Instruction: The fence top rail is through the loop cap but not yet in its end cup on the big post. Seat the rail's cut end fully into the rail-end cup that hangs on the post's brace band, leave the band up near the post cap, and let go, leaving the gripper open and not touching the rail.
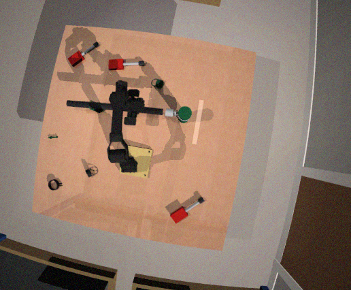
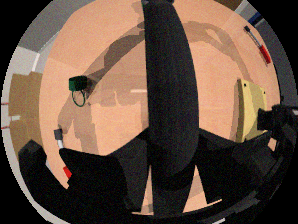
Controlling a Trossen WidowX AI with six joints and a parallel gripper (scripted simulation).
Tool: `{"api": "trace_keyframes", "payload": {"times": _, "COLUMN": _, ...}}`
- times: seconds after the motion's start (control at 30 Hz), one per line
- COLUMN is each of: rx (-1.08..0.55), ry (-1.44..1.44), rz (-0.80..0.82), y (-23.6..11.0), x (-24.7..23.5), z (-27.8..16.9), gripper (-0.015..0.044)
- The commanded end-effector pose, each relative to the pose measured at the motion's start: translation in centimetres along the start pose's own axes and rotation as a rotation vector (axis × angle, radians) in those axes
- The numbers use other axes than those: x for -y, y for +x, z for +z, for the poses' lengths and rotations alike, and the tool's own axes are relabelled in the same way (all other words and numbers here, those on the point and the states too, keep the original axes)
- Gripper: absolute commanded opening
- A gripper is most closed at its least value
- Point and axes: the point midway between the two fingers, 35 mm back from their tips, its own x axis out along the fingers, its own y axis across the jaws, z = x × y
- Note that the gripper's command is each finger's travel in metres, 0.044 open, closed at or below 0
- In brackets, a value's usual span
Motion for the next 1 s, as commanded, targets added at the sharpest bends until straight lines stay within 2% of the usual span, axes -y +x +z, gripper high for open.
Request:
{"api": "trace_keyframes", "payload": {"times": 0.0, "rx": -0.001, "ry": -0.001, "rz": 0.002, "y": -0.1, "x": 0.0, "z": 0.0, "gripper": 0.0000}}
{"api": "trace_keyframes", "payload": {"times": 0.57, "rx": -0.001, "ry": -0.001, "rz": 0.003, "y": -1.1, "x": -0.4, "z": 0.8, "gripper": 0.0000}}
{"api": "trace_keyframes", "payload": {"times": 0.97, "rx": 0.000, "ry": -0.003, "rz": -0.007, "y": -0.3, "x": -0.2, "z": 2.0, "gripper": 0.0000}}
